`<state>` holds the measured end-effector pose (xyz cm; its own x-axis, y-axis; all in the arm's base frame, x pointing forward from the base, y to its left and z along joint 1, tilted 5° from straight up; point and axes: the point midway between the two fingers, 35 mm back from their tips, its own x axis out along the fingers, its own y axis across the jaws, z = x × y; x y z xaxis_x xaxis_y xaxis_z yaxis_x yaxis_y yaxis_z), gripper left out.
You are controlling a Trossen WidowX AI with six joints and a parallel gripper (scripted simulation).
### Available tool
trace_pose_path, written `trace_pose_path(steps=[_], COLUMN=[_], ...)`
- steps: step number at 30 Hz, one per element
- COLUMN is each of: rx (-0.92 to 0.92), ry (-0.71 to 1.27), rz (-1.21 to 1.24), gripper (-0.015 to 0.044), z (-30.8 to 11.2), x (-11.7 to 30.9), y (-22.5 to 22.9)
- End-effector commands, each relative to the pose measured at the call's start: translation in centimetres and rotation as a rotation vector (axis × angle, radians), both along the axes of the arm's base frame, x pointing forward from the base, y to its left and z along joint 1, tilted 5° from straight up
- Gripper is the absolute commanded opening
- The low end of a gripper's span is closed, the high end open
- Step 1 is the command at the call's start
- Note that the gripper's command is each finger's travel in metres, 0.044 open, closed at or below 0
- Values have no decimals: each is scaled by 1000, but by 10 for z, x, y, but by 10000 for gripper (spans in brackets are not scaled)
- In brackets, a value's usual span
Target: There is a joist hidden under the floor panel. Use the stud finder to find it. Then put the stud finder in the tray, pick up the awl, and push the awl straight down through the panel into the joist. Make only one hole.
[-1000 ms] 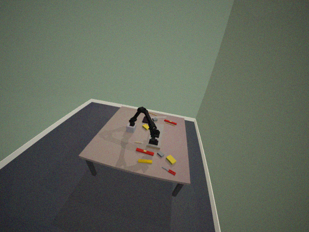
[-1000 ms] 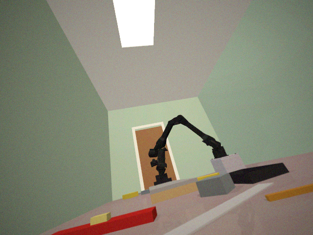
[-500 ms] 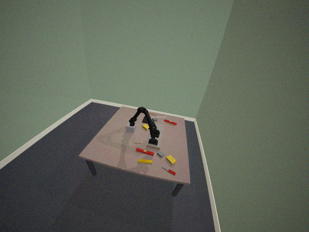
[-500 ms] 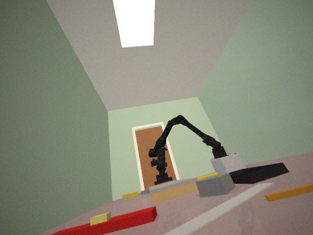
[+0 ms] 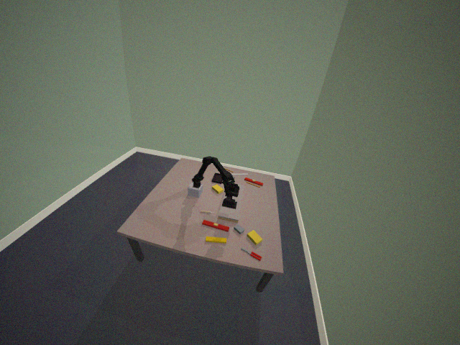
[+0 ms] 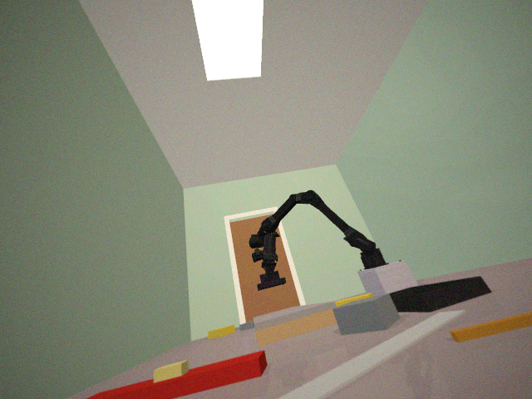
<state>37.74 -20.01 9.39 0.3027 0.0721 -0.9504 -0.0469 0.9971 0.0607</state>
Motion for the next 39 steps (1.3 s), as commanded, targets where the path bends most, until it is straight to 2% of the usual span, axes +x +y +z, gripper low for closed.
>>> trace_pose_path(steps=[1, 5, 21, 39], rx=[0, -2, -13, -20], ry=[-3, -5, -20, -42], rz=[6, 44, 307, 604], gripper=[0, 0, 0, 0], z=[7, 7, 10, 12], x=[0, 6, 31, 20], y=[1, 17, 131, 258])
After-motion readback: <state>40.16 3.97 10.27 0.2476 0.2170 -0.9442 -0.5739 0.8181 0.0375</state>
